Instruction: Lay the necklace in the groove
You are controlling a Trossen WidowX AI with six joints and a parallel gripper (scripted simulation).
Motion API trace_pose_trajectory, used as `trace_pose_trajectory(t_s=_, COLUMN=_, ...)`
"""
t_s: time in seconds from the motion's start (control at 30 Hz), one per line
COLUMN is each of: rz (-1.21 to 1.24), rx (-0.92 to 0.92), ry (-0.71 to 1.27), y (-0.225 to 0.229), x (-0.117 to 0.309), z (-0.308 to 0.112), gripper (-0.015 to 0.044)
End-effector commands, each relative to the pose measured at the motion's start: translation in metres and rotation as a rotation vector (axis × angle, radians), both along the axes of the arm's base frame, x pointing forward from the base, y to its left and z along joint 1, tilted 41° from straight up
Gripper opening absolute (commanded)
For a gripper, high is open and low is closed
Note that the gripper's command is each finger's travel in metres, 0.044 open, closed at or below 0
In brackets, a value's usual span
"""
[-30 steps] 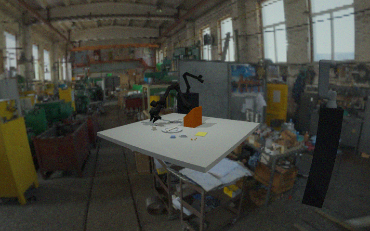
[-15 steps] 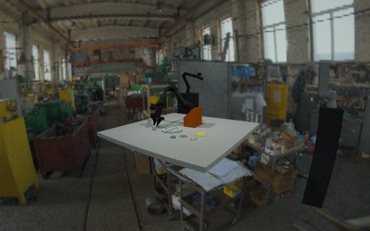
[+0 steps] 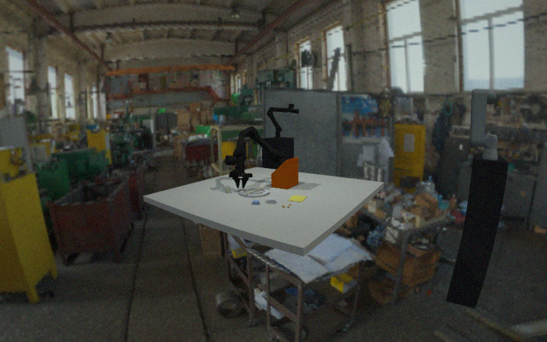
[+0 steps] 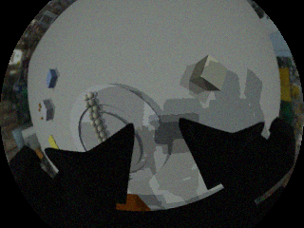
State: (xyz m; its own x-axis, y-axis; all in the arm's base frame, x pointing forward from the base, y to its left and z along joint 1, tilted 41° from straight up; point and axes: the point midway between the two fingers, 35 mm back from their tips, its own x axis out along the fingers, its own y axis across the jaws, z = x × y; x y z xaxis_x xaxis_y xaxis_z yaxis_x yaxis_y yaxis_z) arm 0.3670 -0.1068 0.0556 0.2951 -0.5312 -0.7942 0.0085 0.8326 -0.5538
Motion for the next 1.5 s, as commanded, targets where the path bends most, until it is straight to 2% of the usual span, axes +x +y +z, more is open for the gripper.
trace_pose_trajectory(t_s=0.0, rz=-0.005, rx=-0.016, ry=0.065, y=0.025, x=-0.002, z=-0.017, gripper=0.0250)
trace_pose_trajectory(t_s=0.37, rz=-0.005, rx=-0.145, ry=0.201, y=0.090, x=-0.015, z=-0.049, gripper=0.0250)
trace_pose_trajectory(t_s=1.47, rz=-0.005, rx=-0.149, ry=0.201, y=0.065, x=-0.010, z=-0.079, gripper=0.0250)
